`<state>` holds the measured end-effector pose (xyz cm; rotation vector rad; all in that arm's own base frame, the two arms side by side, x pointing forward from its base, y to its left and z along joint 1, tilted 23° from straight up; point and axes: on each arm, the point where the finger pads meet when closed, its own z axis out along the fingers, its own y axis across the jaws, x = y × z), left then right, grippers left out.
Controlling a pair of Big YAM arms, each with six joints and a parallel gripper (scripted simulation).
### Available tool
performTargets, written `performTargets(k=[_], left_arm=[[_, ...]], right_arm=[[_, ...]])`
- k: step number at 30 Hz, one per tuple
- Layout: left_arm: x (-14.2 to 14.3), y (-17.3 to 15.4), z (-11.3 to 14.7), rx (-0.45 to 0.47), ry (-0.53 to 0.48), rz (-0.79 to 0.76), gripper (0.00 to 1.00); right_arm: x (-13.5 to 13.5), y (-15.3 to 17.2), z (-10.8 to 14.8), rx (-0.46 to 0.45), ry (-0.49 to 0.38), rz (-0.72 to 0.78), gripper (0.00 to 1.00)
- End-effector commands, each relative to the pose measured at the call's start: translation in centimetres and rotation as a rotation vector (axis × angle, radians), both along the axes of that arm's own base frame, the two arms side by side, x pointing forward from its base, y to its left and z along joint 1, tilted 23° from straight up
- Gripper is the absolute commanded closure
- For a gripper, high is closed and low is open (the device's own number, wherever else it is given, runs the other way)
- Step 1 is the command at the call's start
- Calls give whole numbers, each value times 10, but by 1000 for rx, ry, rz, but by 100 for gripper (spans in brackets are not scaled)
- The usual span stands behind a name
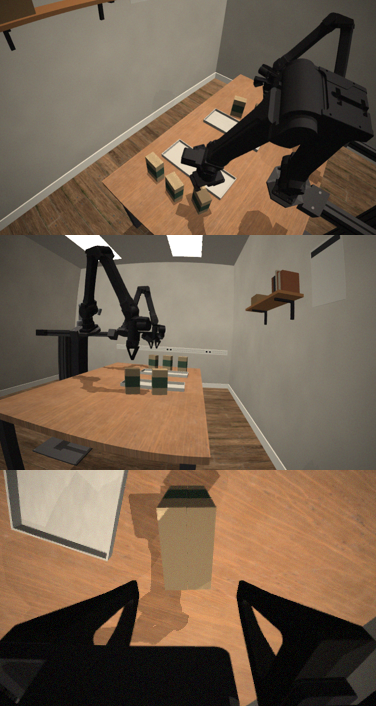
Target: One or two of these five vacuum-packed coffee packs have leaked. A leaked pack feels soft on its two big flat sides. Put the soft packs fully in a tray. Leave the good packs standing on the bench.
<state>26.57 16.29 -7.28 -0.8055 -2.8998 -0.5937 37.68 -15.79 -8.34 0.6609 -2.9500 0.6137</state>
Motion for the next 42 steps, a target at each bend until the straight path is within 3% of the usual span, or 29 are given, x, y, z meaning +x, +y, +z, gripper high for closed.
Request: performTargets(k=[1,9,13,26,42], left_arm=[[6,-4,-2,9,-31,51,24],[6,0,2,9,-35,54,24],[7,8,-10,10,-40,78,24],[7,3,-8,8,-34,54,24],[6,24,-45,7,-31,57,24]], right_arm=[[8,1,4,-3,-11,18,24],[8,1,4,-3,-11,18,24],[7,-8,-12,-1,-4,13,24],[14,-16,-36,-4,-11,20,24],[12,-21,-40,-3,-10,13,24]])
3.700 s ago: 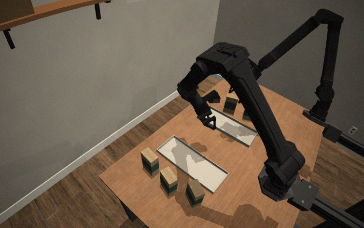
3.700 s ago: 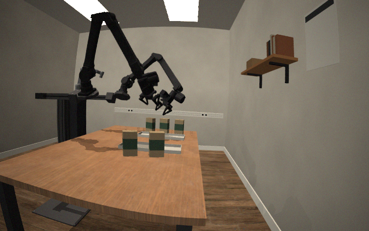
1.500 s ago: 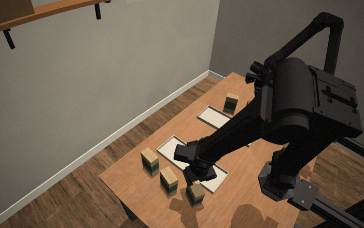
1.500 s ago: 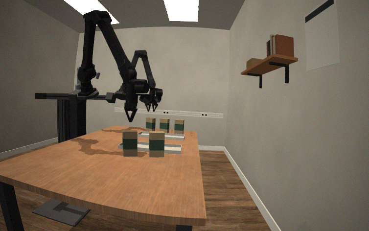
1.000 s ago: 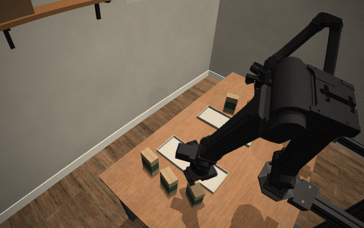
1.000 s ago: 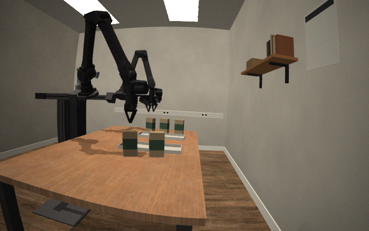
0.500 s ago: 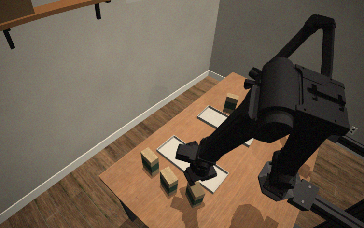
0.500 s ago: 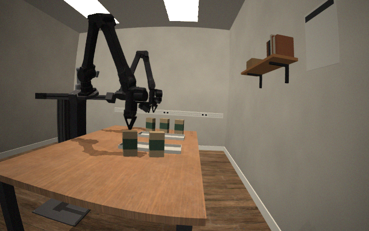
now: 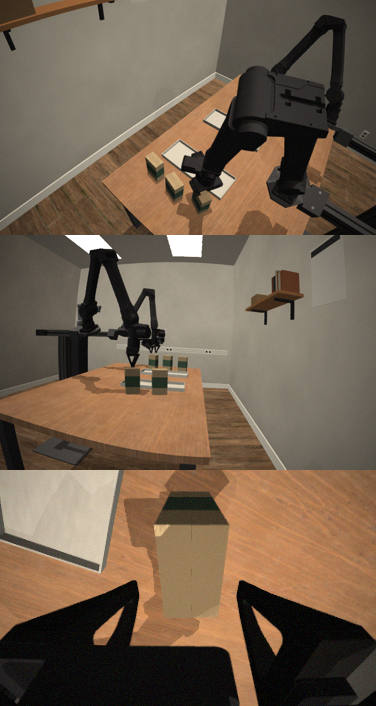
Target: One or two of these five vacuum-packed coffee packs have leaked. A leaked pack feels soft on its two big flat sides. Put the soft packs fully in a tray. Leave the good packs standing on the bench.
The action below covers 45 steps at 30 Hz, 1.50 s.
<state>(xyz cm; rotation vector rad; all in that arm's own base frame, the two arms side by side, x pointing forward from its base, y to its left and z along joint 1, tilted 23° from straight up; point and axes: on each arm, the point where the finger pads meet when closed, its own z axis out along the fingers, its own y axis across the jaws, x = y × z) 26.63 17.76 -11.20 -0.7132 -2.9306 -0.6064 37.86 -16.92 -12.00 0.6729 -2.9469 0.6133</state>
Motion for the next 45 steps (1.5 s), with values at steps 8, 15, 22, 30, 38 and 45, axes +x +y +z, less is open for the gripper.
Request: performTargets(k=[8,15,22,30,38,45], left_arm=[[4,5,-3,4,-7,-6,24],[5,10,-8,4,-7,-3,24],[5,14,-17,3,-5,-3,24],[4,16,-24,3,-4,-3,24],[4,20,-35,2,-3,-3,24],[4,23,-41,2,-3,-3,24]], right_arm=[[11,-11,-11,-3,-12,9,24],[11,-17,-20,-3,-10,5,24],[11,-21,-28,-3,-9,5,24],[11,-24,-36,-3,-8,5,24],[10,-21,-38,-3,-7,10,24],[10,-21,-38,-3,-8,10,24]])
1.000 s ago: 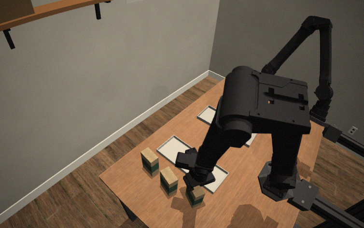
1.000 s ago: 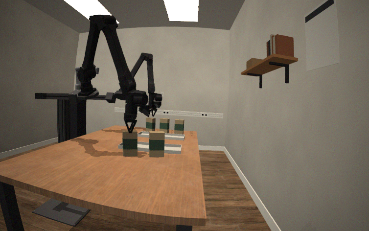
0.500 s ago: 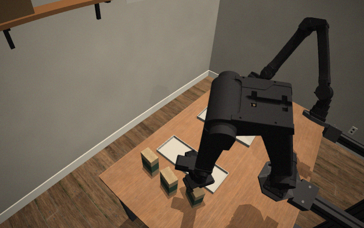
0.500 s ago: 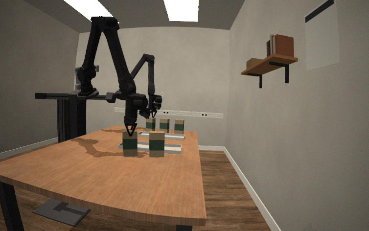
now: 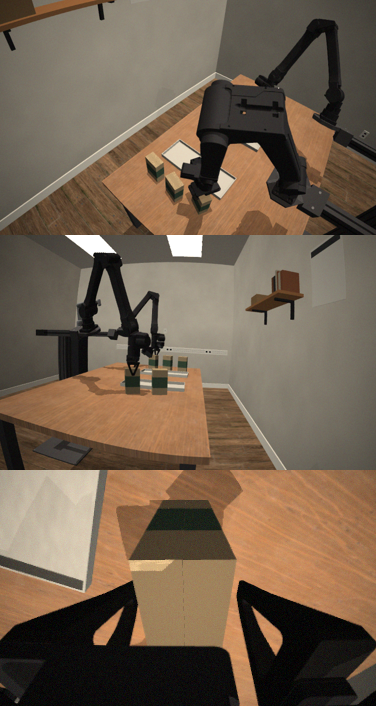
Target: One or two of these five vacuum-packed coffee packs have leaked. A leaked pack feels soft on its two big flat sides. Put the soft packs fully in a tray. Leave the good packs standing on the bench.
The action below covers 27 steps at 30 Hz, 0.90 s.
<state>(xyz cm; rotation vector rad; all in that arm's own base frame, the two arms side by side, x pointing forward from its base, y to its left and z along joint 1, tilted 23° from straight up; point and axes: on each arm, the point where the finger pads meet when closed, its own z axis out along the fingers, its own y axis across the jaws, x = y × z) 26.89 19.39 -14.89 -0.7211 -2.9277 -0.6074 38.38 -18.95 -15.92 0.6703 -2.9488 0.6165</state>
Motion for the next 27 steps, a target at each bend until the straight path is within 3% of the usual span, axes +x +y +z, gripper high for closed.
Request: performTargets(k=[1,4,5,21,22,27], left_arm=[[2,7,-5,1,-4,2,24],[2,9,-9,1,-4,2,24],[2,9,-10,1,-4,2,24],[2,6,-11,1,-5,-1,24],[2,6,-11,1,-5,-1,77],[2,6,-11,1,-5,-1,77]], right_arm=[[5,-1,1,-1,-5,11,24],[5,-1,1,-1,-5,11,24],[5,-1,1,-1,-5,11,77],[5,-1,1,-1,-5,11,77],[5,-1,1,-1,-5,11,77],[5,-1,1,-1,-5,11,77]])
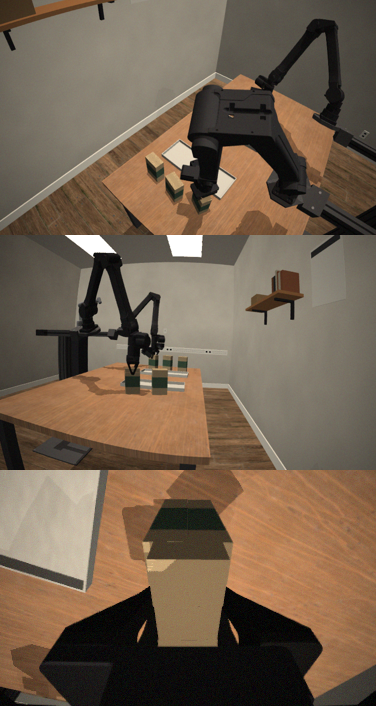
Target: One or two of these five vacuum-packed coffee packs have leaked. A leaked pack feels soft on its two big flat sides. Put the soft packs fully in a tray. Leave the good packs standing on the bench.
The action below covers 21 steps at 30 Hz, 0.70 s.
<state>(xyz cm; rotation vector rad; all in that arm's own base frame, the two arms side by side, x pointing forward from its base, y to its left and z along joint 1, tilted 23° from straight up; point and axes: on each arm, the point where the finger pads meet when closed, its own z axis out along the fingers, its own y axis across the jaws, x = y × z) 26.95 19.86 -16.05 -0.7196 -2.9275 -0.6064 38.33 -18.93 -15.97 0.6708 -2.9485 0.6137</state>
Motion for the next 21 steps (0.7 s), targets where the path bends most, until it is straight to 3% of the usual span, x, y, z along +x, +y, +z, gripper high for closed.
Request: performTargets(k=[1,13,21], left_arm=[[2,1,1,2,-5,-2,77],[2,1,1,2,-5,-2,77],[2,1,1,2,-5,-2,77]], right_arm=[[6,-1,1,-3,-6,11,77],[6,-1,1,-3,-6,11,77],[4,11,18,-2,-5,19,77]])
